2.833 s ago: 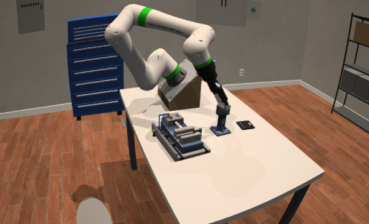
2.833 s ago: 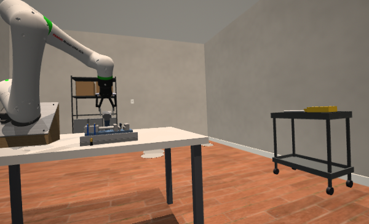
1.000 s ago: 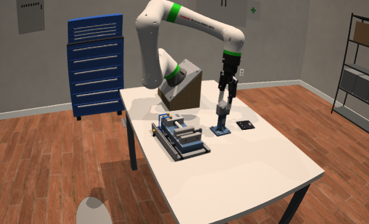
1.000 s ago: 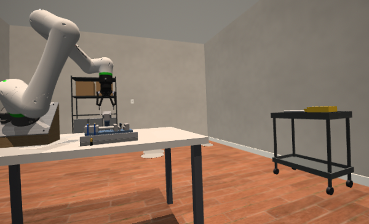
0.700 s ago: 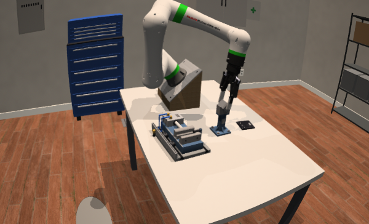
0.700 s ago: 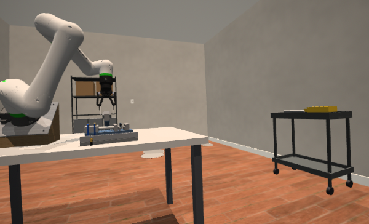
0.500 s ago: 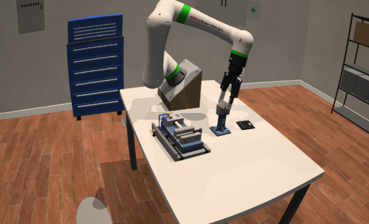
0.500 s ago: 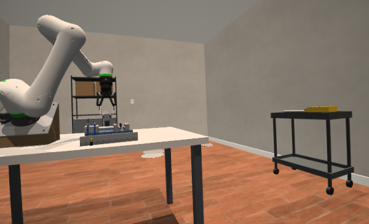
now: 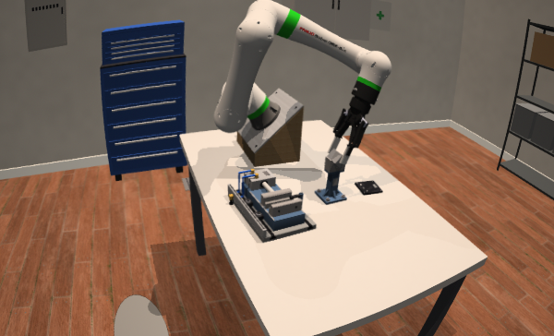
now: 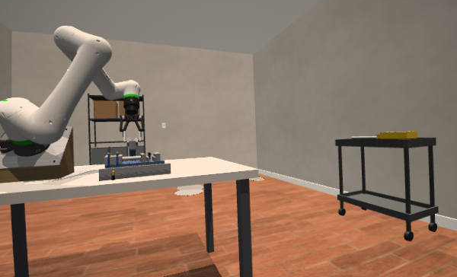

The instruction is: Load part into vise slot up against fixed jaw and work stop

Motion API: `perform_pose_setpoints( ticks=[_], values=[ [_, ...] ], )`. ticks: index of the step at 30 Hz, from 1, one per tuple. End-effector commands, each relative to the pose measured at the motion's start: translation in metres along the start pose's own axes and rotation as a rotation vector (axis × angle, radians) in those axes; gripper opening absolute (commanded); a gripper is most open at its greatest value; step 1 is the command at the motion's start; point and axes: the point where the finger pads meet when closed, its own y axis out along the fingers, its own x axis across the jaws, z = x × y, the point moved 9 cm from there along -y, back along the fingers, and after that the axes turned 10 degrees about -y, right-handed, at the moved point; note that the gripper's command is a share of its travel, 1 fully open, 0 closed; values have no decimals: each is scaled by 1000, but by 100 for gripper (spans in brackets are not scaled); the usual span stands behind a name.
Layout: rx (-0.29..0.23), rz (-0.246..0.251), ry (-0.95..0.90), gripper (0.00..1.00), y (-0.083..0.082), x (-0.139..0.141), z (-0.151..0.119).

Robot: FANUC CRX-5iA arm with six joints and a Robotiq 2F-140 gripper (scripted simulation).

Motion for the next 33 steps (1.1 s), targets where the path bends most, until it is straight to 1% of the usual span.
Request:
perform_pose_setpoints(
  ticks=[1,16,18,33],
  values=[
    [11,-2,0,51,0,0,-1],
    [147,-26,0,51,1,-3,-17],
    [147,-26,0,51,1,-3,-17],
    [255,-45,0,51,4,-5,-29]
  ],
)
